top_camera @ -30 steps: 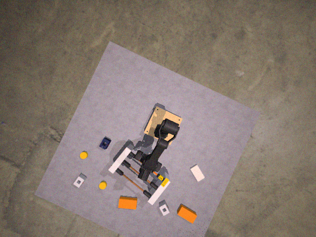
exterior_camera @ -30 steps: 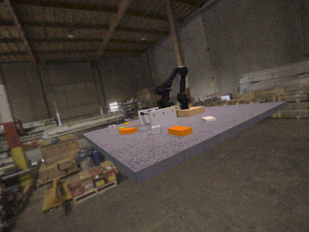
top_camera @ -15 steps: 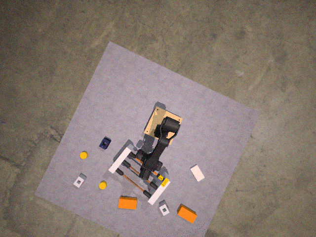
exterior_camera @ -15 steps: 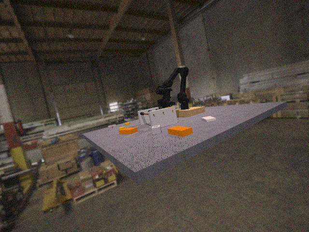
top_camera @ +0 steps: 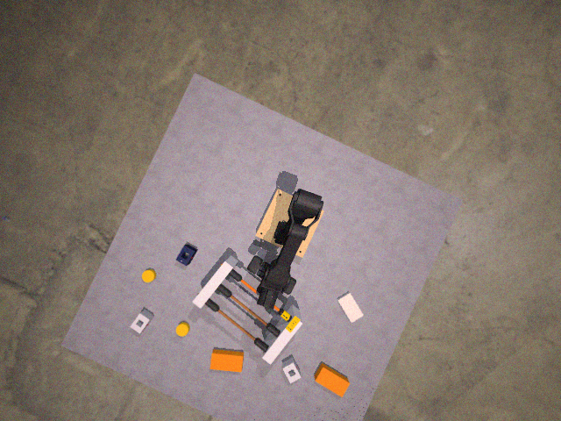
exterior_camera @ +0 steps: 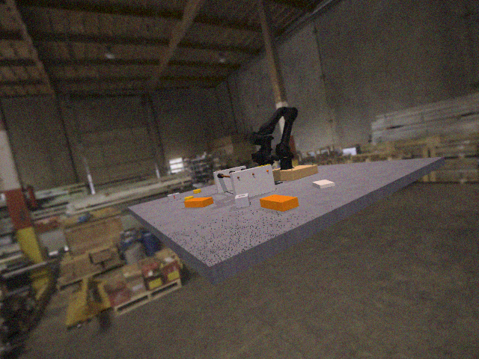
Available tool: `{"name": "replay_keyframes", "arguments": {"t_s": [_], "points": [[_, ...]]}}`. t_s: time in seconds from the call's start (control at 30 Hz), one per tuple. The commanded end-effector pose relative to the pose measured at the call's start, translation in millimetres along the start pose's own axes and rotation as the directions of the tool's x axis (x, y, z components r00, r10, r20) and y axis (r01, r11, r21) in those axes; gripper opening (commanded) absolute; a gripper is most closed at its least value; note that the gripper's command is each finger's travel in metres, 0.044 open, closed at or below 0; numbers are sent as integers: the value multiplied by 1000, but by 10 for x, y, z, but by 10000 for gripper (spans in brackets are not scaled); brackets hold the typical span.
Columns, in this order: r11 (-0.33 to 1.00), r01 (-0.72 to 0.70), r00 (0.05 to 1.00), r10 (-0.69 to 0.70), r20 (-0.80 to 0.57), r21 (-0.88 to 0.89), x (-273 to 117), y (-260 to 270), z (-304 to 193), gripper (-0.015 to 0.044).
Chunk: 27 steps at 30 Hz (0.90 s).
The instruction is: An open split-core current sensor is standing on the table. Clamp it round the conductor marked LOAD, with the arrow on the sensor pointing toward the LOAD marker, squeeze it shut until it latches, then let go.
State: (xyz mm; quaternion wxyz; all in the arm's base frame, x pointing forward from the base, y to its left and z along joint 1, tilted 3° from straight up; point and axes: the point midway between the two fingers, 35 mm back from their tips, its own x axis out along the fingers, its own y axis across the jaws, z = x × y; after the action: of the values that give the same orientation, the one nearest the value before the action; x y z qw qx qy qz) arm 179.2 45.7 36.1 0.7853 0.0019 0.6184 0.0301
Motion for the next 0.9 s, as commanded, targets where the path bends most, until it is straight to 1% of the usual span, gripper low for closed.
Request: {"name": "replay_keyframes", "arguments": {"t_s": [0.0,0.23,0.6,0.77,0.8,0.87], "points": [[1000,6,1000,-6,0,3,-3,-7,-52,0],[1000,6,1000,-6,0,3,46,-7,-65,0],[1000,0,1000,0,-1,-1,13,3,-46,285],[1000,0,1000,0,-1,-1,-9,3,-43,285],[1000,1,1000,-1,0,0,-75,5,-37,285],[1000,4,1000,-4,-1,1,-336,4,-38,285]]}}
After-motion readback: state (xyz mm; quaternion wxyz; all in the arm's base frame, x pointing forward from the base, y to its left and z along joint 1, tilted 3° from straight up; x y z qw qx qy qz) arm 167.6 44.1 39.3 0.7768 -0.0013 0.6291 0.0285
